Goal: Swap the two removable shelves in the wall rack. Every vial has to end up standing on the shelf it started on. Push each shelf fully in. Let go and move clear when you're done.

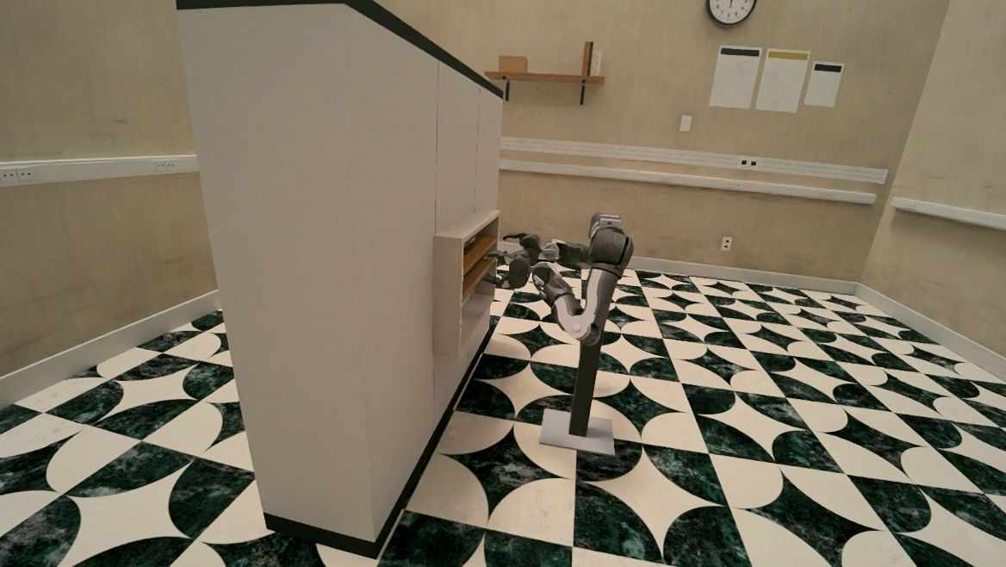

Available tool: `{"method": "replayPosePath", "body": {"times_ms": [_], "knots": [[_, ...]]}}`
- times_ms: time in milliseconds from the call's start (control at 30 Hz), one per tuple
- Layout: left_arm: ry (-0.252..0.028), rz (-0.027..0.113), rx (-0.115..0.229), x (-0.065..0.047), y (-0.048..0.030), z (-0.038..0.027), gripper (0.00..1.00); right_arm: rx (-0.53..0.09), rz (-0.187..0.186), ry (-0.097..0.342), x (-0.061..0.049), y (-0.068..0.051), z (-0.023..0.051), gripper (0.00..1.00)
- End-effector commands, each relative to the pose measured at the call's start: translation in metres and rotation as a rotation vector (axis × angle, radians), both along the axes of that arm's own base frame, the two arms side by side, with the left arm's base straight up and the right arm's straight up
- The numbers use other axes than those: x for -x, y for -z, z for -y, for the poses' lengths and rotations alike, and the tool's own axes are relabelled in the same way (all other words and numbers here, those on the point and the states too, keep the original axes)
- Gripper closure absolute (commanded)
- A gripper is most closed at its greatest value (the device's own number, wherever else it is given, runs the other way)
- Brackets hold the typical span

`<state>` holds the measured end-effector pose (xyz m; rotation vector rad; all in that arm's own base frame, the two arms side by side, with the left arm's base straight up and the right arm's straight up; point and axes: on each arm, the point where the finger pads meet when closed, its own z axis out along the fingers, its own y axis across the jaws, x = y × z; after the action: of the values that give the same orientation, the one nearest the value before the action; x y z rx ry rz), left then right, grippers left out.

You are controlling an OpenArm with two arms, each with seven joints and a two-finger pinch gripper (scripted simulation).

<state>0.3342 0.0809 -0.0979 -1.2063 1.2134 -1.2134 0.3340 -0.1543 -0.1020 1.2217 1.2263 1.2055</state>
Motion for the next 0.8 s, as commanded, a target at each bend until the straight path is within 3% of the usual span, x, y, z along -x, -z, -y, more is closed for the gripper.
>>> {"method": "replayPosePath", "body": {"times_ms": [0, 233, 767], "knots": [[-0.006, 0.0, 0.0, 0.0021, -0.001, -0.0014, 0.67, 0.002, 0.019, 0.005, 0.0018, -0.0051, 0.0014, 0.67], [-0.006, 0.0, 0.0, 0.0109, -0.001, -0.0014, 0.67, 0.002, 0.019, 0.005, 0.0107, -0.0051, 0.0014, 0.67], [-0.006, 0.0, 0.0, 0.0109, 0.008, -0.0014, 0.67, 0.002, 0.019, 0.005, 0.0107, 0.0039, 0.0014, 0.67]]}}
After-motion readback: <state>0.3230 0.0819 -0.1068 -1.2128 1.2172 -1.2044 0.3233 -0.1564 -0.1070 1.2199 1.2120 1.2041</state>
